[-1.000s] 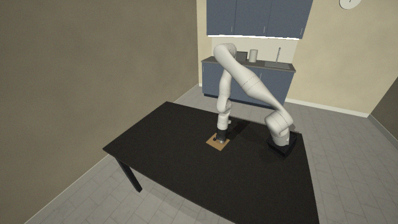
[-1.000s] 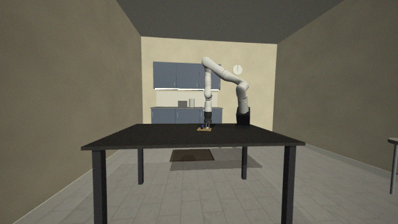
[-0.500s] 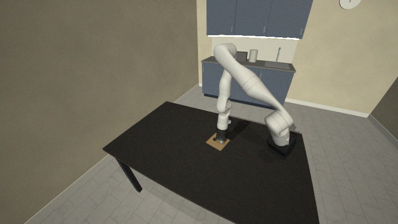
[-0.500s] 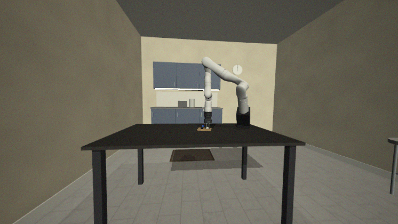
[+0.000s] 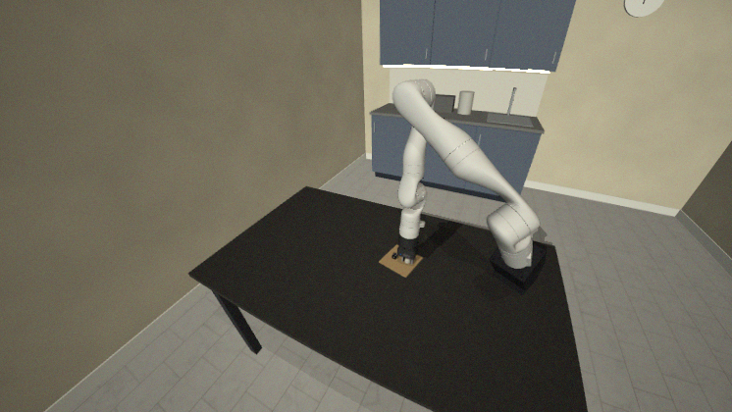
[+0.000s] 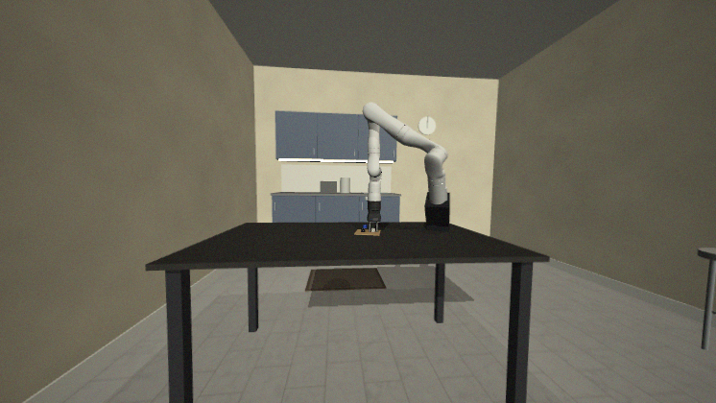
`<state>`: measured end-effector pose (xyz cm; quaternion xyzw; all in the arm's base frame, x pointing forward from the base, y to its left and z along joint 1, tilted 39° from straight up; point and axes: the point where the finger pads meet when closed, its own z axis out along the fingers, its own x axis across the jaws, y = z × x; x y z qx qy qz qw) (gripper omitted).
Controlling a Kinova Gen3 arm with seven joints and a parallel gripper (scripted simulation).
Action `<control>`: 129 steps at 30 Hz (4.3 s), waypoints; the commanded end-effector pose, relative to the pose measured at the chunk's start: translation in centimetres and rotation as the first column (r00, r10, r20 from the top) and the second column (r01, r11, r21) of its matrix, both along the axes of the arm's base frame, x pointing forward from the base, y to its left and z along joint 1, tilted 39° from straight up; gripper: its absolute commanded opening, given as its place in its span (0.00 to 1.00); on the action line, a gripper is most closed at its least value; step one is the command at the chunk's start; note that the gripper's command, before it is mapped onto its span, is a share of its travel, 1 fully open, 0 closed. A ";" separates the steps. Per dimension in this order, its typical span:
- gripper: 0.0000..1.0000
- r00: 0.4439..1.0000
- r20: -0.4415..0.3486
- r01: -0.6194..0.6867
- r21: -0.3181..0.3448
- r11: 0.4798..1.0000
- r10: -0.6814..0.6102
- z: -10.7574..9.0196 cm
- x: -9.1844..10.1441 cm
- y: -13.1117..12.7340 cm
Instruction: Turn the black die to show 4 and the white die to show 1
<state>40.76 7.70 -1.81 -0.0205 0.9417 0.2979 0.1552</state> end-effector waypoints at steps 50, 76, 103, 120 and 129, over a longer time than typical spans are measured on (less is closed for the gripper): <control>1.00 1.000 0.001 0.001 -0.001 1.000 -0.001 7.0 -2.5 -5.2; 1.00 1.000 0.001 0.001 -0.001 1.000 -0.001 9.6 -3.5 -7.1; 1.00 1.000 0.001 0.001 -0.001 1.000 -0.001 13.6 -4.9 -10.0; 1.00 1.000 0.001 0.001 -0.001 1.000 -0.001 13.6 -4.9 -10.0; 1.00 1.000 0.001 0.001 -0.001 1.000 -0.001 13.6 -4.9 -10.0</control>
